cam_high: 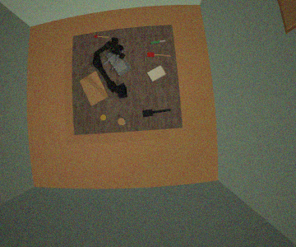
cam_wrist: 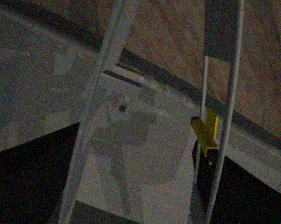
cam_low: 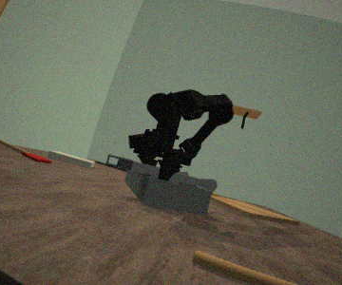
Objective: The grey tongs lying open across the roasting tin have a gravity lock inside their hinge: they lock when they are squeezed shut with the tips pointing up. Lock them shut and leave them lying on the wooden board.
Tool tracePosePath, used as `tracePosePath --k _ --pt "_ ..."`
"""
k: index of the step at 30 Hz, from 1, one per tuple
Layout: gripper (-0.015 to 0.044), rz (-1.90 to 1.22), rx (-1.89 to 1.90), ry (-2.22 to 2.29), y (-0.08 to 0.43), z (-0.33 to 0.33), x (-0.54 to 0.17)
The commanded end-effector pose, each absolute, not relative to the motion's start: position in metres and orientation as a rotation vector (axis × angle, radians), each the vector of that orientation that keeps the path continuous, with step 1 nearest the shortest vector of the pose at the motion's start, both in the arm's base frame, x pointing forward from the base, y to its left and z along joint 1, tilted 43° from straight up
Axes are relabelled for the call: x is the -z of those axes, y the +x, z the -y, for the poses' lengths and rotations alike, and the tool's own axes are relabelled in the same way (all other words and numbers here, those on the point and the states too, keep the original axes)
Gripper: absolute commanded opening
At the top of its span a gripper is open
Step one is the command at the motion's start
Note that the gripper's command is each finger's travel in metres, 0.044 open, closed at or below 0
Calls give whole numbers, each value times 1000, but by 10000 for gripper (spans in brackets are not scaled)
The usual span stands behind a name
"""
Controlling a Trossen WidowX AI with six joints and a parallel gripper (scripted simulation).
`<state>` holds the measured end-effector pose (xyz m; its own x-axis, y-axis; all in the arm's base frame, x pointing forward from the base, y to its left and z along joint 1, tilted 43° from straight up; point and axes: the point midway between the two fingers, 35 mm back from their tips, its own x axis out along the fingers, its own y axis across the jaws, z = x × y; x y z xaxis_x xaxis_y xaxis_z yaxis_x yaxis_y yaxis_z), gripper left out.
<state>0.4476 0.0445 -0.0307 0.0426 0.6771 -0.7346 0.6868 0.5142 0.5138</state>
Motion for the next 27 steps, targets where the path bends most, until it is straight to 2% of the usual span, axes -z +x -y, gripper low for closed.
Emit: tracePosePath --k 1,27 --pt "288 -1653 9 1177 448 -45 30" --pt "115 -1653 9 1177 448 -45 30"
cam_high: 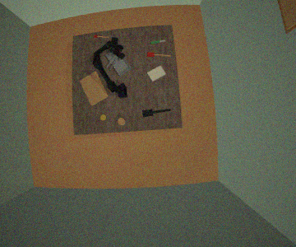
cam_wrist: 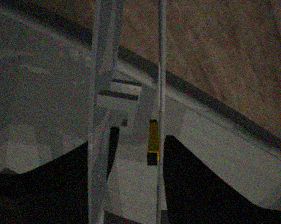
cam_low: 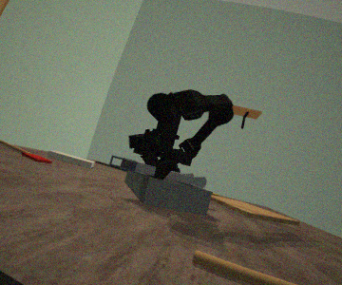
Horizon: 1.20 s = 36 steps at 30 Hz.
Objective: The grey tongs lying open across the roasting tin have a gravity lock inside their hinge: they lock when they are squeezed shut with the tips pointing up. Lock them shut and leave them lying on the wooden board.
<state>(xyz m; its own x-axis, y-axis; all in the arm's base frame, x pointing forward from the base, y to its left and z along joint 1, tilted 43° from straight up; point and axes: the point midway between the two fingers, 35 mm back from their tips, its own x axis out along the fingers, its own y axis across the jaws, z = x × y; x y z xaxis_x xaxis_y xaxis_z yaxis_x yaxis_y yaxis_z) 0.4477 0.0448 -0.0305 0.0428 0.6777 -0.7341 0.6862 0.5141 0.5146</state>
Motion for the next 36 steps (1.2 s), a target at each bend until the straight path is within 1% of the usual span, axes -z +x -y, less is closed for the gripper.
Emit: tracePosePath --k 1,15,21,22,28,36 --pt "108 -1653 9 1177 448 -45 30" --pt "15 -1653 9 1177 448 -45 30" --pt "-143 -1653 9 1177 448 -45 30" --pt "-150 -1653 9 1177 448 -45 30" --pt "-150 -1653 11 1177 450 -34 20" --pt "-150 -1660 17 1183 444 41 -61"
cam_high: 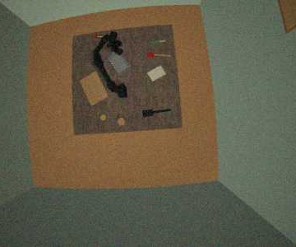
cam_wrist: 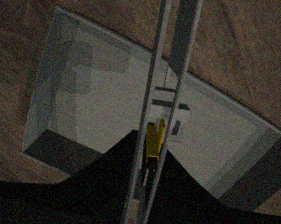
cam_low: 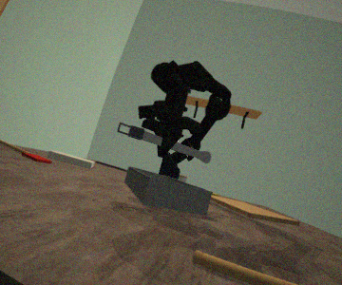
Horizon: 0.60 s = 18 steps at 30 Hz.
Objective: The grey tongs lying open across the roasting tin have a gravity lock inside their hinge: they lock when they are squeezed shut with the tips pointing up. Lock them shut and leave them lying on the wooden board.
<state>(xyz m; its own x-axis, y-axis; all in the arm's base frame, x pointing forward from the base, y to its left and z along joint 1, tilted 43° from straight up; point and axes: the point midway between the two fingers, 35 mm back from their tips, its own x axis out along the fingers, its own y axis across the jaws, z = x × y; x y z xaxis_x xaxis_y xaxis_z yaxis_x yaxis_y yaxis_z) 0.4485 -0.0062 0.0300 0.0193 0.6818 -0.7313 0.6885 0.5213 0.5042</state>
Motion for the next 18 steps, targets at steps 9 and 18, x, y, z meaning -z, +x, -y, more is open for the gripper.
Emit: tracePosePath --k 9,18 --pt "-150 -1660 17 1183 443 43 -63" --pt "-150 -1675 68 1227 441 30 -72"
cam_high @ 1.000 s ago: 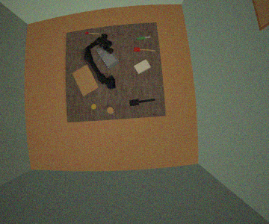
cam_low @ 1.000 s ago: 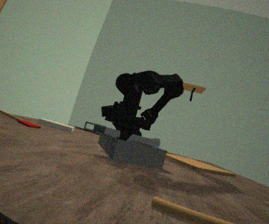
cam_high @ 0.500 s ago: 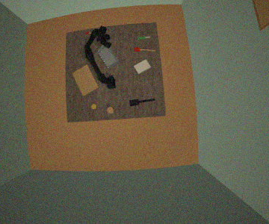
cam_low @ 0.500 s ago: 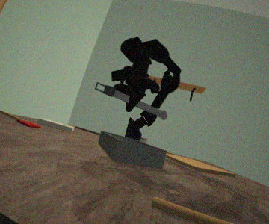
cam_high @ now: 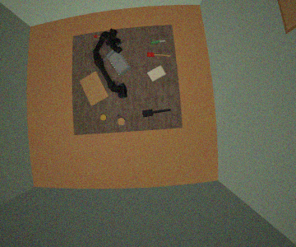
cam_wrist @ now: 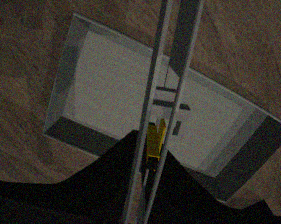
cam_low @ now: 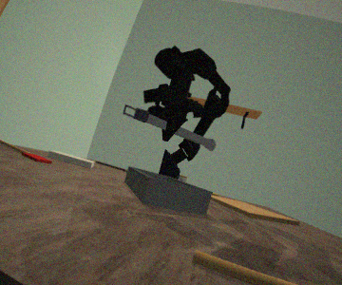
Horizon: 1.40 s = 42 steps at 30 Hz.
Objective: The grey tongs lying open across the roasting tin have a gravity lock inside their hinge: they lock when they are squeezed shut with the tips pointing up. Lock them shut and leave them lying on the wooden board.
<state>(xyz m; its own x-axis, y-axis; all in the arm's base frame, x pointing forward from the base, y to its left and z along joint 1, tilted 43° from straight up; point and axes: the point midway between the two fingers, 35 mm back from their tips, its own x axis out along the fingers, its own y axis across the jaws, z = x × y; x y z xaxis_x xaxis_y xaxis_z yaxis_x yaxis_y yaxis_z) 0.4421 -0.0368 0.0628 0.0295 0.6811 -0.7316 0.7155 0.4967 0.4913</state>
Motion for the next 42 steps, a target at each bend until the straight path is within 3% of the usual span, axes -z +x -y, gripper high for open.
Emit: tracePosePath --k 1,42 --pt "-150 -1678 87 1242 440 26 -76" --pt "-150 -1674 949 1901 340 -121 -210"
